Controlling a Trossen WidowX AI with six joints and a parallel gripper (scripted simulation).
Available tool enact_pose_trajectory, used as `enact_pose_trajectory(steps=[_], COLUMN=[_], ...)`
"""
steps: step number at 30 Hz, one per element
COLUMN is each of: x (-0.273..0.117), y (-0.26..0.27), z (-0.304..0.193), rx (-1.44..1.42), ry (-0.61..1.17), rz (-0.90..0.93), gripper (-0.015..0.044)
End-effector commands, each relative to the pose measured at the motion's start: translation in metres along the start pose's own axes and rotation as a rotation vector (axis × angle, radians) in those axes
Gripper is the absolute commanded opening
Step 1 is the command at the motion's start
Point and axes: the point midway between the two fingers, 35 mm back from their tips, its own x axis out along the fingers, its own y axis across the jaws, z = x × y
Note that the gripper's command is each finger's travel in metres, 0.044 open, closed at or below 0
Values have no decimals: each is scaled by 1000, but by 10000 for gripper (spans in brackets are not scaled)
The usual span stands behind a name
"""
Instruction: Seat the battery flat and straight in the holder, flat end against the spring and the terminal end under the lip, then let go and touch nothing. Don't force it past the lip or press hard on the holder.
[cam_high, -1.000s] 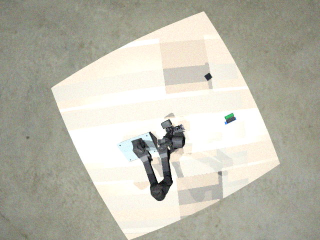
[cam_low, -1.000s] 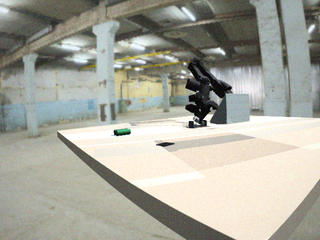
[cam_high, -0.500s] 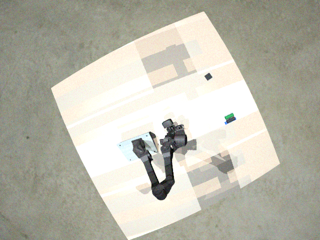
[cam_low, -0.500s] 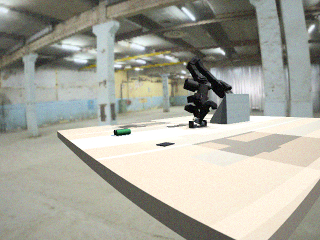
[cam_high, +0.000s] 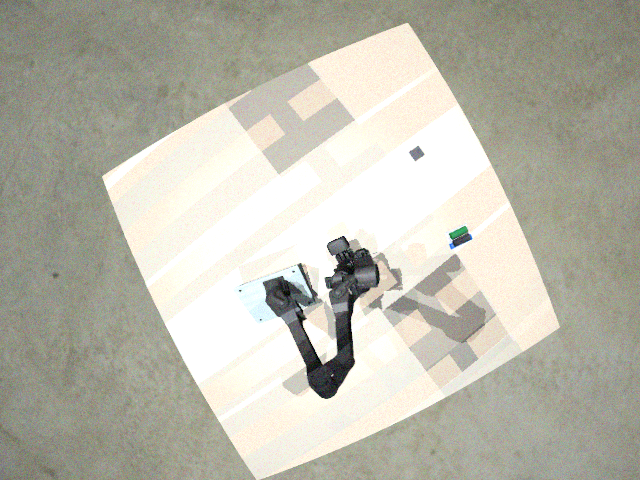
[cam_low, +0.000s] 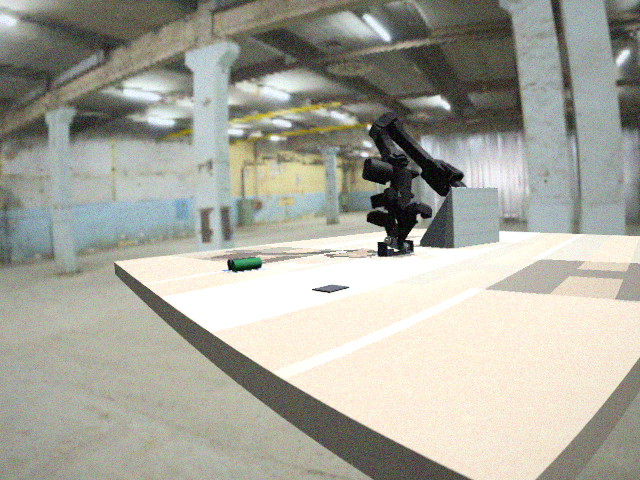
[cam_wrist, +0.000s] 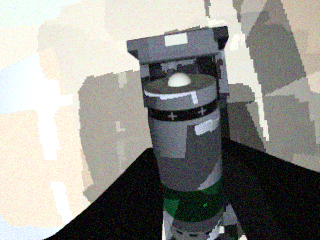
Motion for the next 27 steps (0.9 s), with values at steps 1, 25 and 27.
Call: enact_pose_trajectory(steps=[1,25,27], x=[3,7,7], y=[4,3,2], z=[-5,-3,-3], rx=[-3,21,23], ry=[41,178,190], rz=[12,21,22], gripper=[80,80,80])
